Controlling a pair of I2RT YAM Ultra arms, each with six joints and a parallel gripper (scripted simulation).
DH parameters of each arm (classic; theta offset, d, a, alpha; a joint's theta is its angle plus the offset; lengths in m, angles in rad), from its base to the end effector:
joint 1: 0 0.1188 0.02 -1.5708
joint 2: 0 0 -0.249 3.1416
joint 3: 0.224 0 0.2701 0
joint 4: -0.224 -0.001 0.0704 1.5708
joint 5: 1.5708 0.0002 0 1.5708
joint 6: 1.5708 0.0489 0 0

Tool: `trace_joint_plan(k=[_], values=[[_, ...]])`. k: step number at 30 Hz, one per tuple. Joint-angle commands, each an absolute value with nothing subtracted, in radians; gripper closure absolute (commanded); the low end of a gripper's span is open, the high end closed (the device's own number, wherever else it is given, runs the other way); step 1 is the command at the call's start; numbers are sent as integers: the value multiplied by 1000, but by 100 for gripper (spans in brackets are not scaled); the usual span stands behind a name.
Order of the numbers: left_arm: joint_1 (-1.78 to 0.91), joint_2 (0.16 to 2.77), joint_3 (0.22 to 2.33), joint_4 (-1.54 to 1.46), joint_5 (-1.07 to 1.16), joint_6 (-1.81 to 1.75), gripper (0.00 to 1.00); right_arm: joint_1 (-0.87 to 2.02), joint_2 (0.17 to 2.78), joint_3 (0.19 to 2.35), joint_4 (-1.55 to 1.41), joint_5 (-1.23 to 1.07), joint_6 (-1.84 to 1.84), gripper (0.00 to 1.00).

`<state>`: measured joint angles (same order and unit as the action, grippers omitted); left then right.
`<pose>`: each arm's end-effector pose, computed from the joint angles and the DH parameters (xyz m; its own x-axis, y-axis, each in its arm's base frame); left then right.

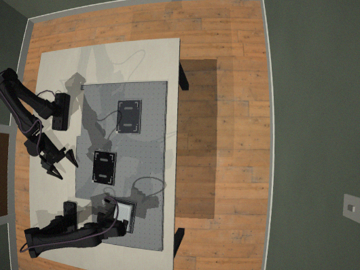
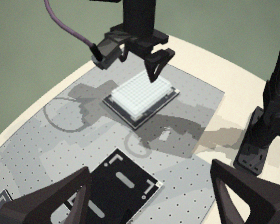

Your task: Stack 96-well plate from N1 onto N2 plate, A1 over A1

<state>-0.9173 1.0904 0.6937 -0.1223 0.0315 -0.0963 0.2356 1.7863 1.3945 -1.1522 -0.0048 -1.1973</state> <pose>0.1664 -0.2183 0.2339 -0.3781 0.3357 -0.8628 0.7775 0.6211 -0.0990 0.3328 0.0812 0.1977 -0.1372 -0.9904 -0.0142 -0.9902 0.1375 -0.0232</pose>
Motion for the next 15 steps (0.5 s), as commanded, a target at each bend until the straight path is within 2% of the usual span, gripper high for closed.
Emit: trace_joint_plan(k=[1, 5, 15], values=[[-919, 1092, 700, -116, 34, -94, 0, 226, 1753, 1522, -1304, -10, -1211, 0], [-919, 1092, 700, -116, 34, -94, 0, 236, 1789, 1587, -1370, -11, -1203, 0], [-919, 1092, 700, -116, 34, -94, 0, 234, 1759, 1541, -1312, -37, -1074, 0]])
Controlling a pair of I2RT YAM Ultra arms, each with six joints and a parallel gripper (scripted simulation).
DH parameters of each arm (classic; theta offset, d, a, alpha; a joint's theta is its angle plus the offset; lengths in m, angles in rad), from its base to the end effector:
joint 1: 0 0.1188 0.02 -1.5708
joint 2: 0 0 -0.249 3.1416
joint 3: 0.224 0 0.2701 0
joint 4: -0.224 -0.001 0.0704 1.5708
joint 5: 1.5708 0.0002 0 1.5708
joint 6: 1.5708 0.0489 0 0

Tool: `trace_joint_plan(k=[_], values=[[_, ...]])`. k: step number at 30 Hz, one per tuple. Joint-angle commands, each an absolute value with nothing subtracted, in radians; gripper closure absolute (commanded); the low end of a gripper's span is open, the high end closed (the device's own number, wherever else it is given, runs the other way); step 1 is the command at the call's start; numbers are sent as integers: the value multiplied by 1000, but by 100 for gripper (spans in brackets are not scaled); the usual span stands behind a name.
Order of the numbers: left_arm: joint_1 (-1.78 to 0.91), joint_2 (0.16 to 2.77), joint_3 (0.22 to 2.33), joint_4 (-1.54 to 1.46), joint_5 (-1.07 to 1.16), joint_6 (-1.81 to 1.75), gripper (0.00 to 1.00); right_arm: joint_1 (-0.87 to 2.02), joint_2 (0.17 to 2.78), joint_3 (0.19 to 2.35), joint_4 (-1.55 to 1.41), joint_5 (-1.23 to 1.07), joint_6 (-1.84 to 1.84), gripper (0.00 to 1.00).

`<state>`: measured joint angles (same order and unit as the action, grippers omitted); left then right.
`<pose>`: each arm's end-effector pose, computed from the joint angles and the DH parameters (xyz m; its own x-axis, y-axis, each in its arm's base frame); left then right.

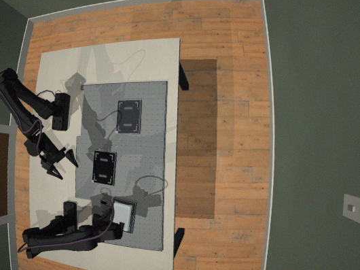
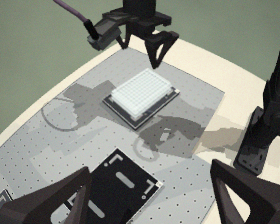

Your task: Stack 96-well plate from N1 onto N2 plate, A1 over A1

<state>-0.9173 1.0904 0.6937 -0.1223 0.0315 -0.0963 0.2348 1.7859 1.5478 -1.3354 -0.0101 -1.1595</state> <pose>0.1664 -0.2183 0.2339 -0.3781 0.3357 -0.8628 0.7775 0.6211 -0.0990 0.3329 0.0812 0.2390 -0.1756 -0.9844 -0.0082 -0.9844 0.1756 0.0065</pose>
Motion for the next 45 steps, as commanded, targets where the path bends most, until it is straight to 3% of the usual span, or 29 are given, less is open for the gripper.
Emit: trace_joint_plan(k=[1, 30, 45], values=[[-919, 1092, 700, -116, 34, -94, 0, 223, 1745, 1527, -1300, -45, -1035, 0], [-919, 1092, 700, -116, 34, -94, 0, 219, 1233, 1078, -1027, 38, -23, 0], [-919, 1092, 700, -116, 34, -94, 0, 249, 1194, 1050, -1033, 64, 22, 0]])
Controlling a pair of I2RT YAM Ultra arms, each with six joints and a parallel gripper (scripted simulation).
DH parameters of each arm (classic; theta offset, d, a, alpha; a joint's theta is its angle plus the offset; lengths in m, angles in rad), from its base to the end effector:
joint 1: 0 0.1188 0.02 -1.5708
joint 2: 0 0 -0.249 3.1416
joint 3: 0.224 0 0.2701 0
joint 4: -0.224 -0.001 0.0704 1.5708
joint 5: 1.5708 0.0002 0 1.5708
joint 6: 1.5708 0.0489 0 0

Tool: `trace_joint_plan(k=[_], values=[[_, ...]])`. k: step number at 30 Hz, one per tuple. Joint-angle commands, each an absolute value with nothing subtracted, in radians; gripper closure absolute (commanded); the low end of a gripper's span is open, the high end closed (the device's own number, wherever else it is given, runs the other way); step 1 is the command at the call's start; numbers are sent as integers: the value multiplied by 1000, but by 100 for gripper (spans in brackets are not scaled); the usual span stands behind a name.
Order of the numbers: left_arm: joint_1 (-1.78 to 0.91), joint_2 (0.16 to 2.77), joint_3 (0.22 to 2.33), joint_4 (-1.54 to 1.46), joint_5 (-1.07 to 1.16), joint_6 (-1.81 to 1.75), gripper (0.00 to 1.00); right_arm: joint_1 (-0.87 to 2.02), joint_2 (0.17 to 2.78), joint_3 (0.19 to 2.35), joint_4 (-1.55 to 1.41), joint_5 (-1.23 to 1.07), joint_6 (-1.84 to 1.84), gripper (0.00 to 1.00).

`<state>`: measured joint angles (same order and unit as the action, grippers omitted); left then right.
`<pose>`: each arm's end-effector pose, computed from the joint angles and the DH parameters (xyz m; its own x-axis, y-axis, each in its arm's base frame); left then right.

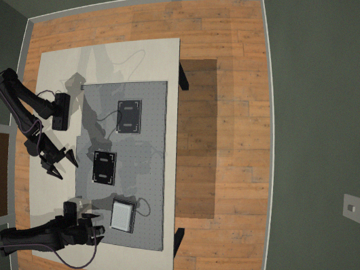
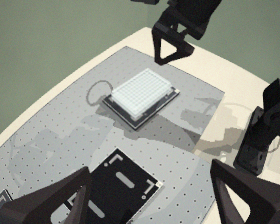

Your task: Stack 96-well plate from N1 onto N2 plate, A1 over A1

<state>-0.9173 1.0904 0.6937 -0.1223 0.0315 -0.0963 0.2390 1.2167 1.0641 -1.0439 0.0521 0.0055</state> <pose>0.1664 -0.2183 0.2339 -0.3781 0.3357 -0.8628 0.7775 0.6211 -0.0990 0.2398 0.0568 0.2606 -0.9055 -0.2150 -0.3659 -0.2129 0.9760 -0.0465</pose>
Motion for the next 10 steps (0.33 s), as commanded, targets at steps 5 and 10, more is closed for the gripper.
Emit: trace_joint_plan(k=[5, 10], values=[[-919, 1092, 700, -116, 34, -94, 0, 243, 1203, 1061, -1033, 64, 23, 0], [-919, 1092, 700, -116, 34, -94, 0, 243, 1203, 1061, -1033, 64, 23, 0]])
